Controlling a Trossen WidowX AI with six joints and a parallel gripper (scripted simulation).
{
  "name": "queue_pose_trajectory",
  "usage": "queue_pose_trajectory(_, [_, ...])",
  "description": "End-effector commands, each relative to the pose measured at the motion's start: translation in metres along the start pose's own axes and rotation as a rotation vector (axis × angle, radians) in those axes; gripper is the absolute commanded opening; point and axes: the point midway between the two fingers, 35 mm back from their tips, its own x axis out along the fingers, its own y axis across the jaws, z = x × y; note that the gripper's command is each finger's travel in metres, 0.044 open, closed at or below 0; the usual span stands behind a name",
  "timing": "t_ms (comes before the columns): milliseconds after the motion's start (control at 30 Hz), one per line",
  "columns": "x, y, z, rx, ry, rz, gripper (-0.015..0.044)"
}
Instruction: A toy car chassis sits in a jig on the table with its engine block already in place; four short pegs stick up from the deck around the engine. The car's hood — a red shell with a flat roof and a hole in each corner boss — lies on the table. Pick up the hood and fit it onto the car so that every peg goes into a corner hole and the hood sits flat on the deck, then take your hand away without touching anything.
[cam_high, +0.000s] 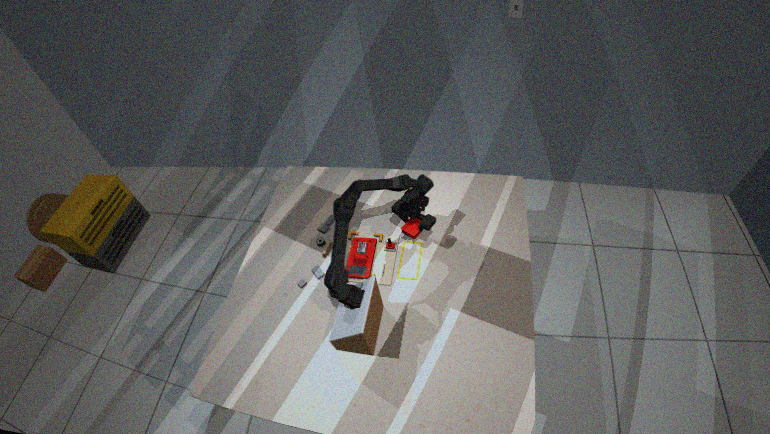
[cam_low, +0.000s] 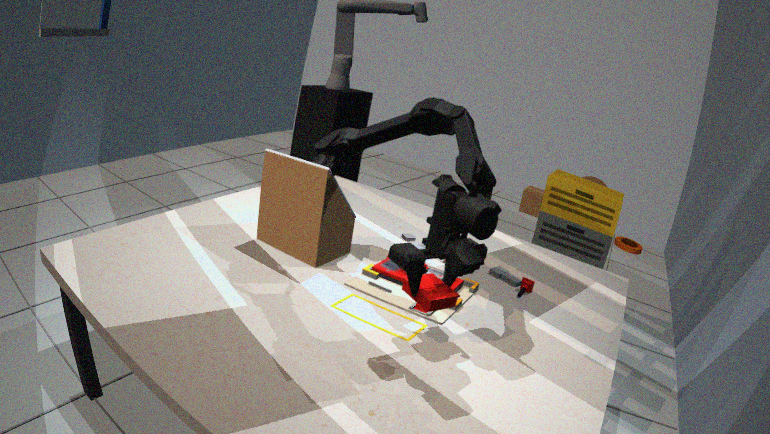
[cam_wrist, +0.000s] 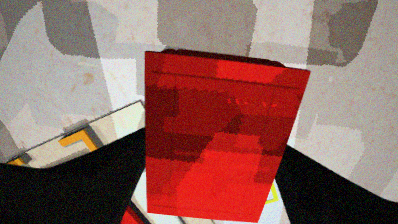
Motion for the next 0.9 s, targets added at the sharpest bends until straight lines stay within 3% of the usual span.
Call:
queue_pose_trajectory(0, [-0.001,0.009,-0.004,-0.022,-0.002,-0.001,0.0])
queue_pose_trajectory(867, [-0.007,0.076,-0.048,-0.189,-0.008,-0.01,0.0])
